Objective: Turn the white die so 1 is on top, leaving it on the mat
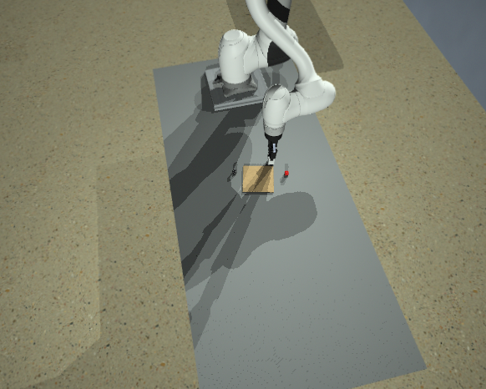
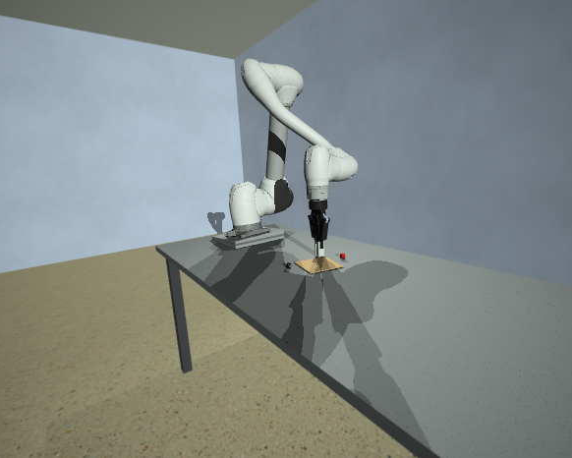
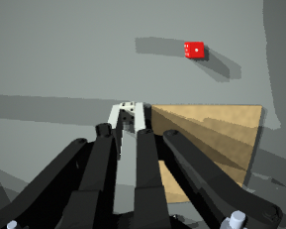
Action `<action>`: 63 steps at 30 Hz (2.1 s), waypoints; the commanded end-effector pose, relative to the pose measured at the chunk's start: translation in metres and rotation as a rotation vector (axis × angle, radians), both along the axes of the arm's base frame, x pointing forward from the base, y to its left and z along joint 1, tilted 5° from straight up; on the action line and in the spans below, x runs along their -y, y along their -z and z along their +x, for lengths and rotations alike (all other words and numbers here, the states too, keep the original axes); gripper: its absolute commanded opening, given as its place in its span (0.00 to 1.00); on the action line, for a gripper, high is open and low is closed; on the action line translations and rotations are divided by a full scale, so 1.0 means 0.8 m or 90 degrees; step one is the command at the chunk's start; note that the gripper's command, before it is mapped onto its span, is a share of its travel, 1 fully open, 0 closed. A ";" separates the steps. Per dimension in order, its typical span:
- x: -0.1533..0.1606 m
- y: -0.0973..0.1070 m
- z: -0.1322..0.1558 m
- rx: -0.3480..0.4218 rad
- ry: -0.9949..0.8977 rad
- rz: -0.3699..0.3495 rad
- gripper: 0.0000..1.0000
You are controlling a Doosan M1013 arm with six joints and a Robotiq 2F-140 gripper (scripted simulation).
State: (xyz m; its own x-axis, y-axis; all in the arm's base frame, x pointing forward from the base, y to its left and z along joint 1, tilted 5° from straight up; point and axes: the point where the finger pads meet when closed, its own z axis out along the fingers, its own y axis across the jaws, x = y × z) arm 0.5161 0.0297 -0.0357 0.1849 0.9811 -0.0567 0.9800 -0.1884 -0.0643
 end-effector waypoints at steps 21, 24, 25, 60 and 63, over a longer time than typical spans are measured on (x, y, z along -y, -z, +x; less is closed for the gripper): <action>-0.005 -0.103 0.008 0.000 0.000 0.000 0.07; -0.005 -0.110 0.008 0.000 0.000 0.000 0.07; -0.005 -0.115 0.009 0.000 0.000 0.000 0.07; 0.031 -0.123 0.052 -0.018 -0.407 0.030 0.07; 0.037 -0.122 0.058 -0.020 -0.468 0.035 0.07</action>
State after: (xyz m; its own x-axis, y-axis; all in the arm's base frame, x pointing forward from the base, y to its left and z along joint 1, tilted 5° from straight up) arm 0.5563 0.0062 0.0624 -0.4078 0.9128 -0.0222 0.9103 0.4046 -0.0878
